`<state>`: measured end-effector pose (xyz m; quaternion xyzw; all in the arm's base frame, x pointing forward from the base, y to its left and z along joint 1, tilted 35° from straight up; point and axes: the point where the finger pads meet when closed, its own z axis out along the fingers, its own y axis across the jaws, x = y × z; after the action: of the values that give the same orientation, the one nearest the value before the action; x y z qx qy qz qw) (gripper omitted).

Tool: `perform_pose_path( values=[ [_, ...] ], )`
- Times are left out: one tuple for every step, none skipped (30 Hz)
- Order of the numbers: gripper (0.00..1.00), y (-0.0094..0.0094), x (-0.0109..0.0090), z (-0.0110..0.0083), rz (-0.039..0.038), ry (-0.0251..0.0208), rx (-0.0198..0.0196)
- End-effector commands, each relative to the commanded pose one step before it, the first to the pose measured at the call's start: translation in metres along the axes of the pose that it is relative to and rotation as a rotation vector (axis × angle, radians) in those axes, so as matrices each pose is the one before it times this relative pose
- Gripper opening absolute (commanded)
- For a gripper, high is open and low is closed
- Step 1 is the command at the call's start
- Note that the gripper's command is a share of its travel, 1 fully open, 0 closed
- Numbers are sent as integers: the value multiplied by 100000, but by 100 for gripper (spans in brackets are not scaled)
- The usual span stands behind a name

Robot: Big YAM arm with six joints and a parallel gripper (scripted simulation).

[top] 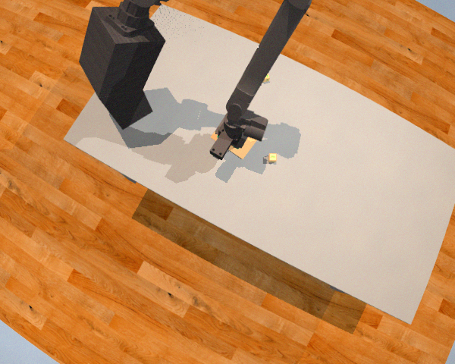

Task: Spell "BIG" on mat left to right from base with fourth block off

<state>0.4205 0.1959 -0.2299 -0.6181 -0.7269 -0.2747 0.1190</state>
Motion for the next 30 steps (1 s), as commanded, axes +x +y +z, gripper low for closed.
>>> perform_pose_path(
  values=[
    [39,-132,12,366,107,-306,-3],
    [39,0,0,0,0,0,0],
    [39,0,0,0,0,0,0],
    [39,0,0,0,0,0,0],
    [39,0,0,0,0,0,0],
    [39,0,0,0,0,0,0],
    [39,0,0,0,0,0,0],
    [39,0,0,0,0,0,0],
    [90,0,0,0,0,0,0],
    [90,0,0,0,-30,0,0],
    [90,0,0,0,0,0,0],
    [90,0,0,0,0,0,0],
    [90,0,0,0,0,0,0],
    [90,0,0,0,0,0,0],
    [90,0,0,0,0,0,0],
    [90,0,0,0,0,0,0],
    [90,0,0,0,0,0,0],
    [90,0,0,0,0,0,0],
    [90,0,0,0,0,0,0],
    [90,0,0,0,0,0,0],
    [90,0,0,0,0,0,0],
    [90,0,0,0,0,0,0],
    [90,1,0,-2,0,0,-2],
    [90,7,1,-13,-2,-1,-13],
    [90,17,1,-33,-5,-3,-33],
    [90,32,3,-62,-9,-6,-62],
    [90,51,4,-98,-15,-10,-99],
    [90,72,6,-141,-21,-14,-142],
    [90,96,7,-188,-29,-19,-190],
    [90,122,9,-240,-38,-25,-243]
  ],
)
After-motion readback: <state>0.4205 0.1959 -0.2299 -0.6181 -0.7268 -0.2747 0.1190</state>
